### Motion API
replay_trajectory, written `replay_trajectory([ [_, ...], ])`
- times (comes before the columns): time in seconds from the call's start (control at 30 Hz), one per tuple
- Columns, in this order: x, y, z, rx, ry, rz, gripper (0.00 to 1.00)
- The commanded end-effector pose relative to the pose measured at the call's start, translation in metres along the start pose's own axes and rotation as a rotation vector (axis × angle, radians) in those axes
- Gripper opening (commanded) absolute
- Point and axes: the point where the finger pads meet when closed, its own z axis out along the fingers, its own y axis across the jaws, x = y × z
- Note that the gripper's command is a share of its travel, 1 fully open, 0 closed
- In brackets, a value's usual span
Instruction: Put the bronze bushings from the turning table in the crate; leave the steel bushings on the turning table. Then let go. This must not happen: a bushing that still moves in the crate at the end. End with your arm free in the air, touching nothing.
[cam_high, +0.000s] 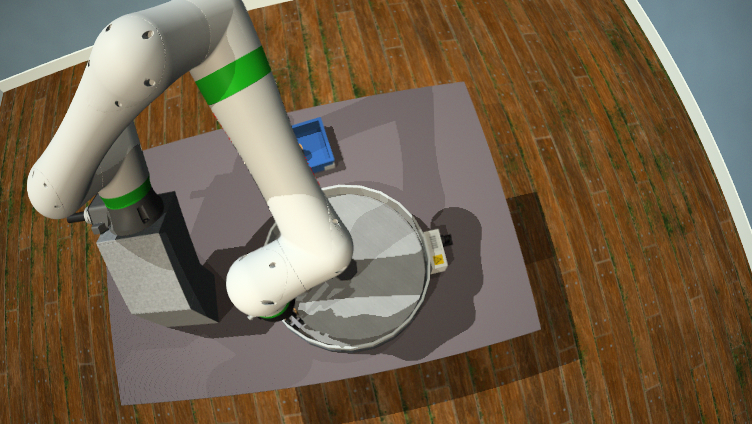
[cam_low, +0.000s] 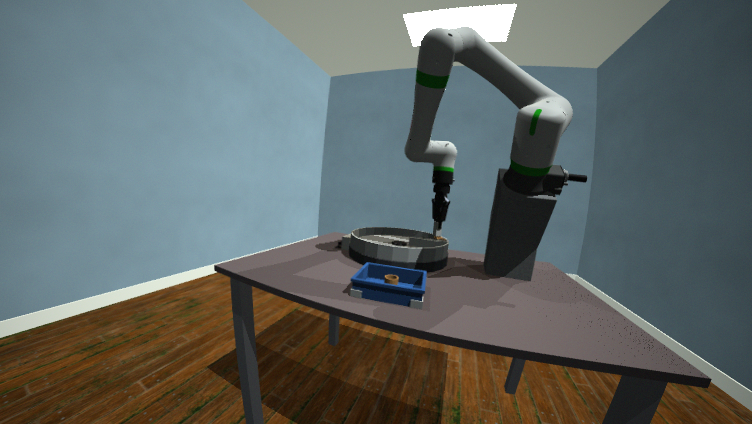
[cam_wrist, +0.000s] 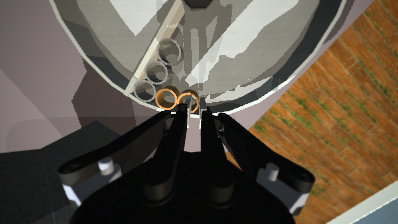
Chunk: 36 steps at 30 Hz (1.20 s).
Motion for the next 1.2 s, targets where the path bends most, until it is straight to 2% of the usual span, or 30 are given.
replay_trajectory([
  [0.0, 0.000, 0.000, 0.000, 0.000, 0.000, 0.000, 0.10],
  [0.3, 0.000, 0.000, 0.000, 0.000, 0.000, 0.000, 0.10],
  [0.73, 0.000, 0.000, 0.015, 0.000, 0.000, 0.000, 0.10],
  [1.17, 0.000, 0.000, 0.016, 0.000, 0.000, 0.000, 0.10],
])
